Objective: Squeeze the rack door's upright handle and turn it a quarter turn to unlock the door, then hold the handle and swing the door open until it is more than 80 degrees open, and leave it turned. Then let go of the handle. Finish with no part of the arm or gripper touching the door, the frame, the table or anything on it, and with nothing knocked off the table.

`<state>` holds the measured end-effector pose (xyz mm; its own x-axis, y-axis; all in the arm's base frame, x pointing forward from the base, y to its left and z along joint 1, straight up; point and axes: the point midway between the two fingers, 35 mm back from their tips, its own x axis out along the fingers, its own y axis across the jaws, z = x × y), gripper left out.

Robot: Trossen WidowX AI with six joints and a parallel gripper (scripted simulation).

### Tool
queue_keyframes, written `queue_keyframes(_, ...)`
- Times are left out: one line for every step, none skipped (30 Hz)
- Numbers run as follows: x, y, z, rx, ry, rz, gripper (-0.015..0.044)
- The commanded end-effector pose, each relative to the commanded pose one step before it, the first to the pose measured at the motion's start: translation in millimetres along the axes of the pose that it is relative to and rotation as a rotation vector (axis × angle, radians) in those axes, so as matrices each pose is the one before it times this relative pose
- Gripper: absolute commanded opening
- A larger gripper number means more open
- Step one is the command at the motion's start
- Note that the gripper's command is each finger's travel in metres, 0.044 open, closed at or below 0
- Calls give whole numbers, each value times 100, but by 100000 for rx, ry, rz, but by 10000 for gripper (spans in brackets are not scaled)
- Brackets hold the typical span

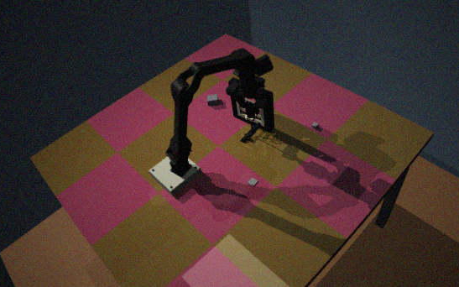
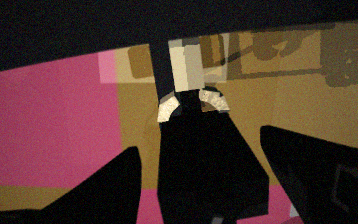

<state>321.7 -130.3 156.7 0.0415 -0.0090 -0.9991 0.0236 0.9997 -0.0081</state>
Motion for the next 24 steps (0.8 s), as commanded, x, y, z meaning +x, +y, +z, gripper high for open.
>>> queue_keyframes(604,14,-158,427,986,-611,289)
queue_keyframes(0,0,0,0,0,0,262)
queue_keyframes(0,0,0,0,0,0,236)
queue_keyframes(0,0,0,0,0,0,210)
queue_keyframes(0,0,0,0,0,0,184)
queue_keyframes(0,0,0,0,0,0,157)
queue_keyframes(0,0,0,0,0,0,131)
queue_keyframes(0,0,0,0,0,0,105)
queue_keyframes(0,0,0,0,0,0,98)
queue_keyframes(0,0,0,0,0,0,92)
queue_keyframes(0,0,0,0,0,0,85)
queue_keyframes(0,0,0,0,0,0,78)
queue_keyframes(0,0,0,0,0,0,72)
queue_keyframes(0,0,0,0,0,0,65)
queue_keyframes(0,0,0,0,0,0,58)
queue_keyframes(0,0,0,0,0,0,52)
queue_keyframes(0,0,0,0,0,0,45)
queue_keyframes(0,0,0,0,0,0,38)
queue_keyframes(0,0,0,0,0,0,32)
queue_keyframes(0,0,0,0,0,0,25)
queue_keyframes(0,0,0,0,0,0,18)
queue_keyframes(0,0,0,0,0,0,17)
queue_keyframes(0,0,0,0,0,0,17)
queue_keyframes(0,0,0,0,0,0,17)
